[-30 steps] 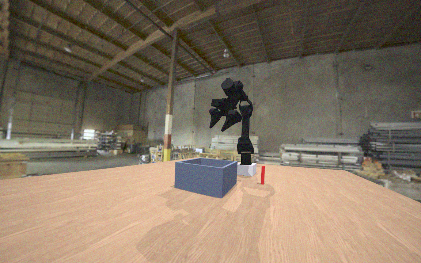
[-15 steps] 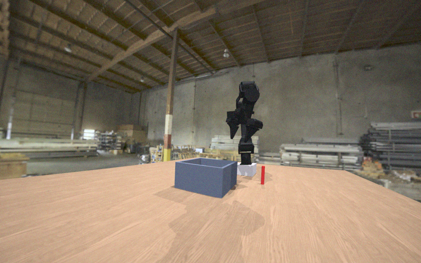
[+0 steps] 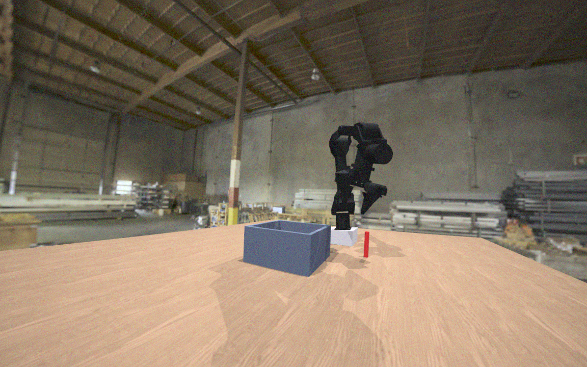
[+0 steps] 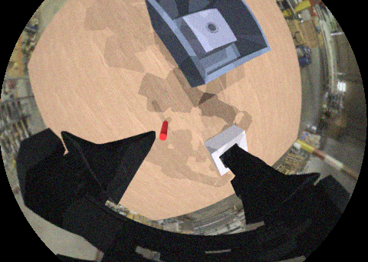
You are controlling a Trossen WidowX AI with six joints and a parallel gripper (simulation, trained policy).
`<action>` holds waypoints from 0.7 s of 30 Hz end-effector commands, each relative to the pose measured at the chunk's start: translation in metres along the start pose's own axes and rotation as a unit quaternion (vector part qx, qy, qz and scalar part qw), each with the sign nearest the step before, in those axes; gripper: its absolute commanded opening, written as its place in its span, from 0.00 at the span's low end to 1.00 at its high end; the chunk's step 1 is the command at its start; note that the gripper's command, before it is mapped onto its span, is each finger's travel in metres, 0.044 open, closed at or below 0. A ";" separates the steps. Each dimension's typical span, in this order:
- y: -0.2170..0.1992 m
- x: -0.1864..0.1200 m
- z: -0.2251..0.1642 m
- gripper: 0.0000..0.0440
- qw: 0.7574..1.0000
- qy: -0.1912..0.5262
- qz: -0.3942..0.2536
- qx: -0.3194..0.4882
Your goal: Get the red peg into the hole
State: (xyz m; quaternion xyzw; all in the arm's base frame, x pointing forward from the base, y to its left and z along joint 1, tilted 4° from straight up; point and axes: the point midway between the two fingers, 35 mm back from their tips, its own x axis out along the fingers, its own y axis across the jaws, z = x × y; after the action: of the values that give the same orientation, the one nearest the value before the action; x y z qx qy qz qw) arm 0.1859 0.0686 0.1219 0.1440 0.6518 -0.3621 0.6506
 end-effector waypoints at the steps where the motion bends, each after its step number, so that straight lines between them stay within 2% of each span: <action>1: 0.005 0.012 -0.009 1.00 1.000 0.007 -0.011 0.004; 21: 0.045 0.087 -0.027 1.00 1.000 -0.014 0.009 0.007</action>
State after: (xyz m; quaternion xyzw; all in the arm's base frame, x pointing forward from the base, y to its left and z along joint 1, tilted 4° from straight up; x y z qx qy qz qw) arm 0.1876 0.0952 0.0349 0.1516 0.6415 -0.3596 0.6605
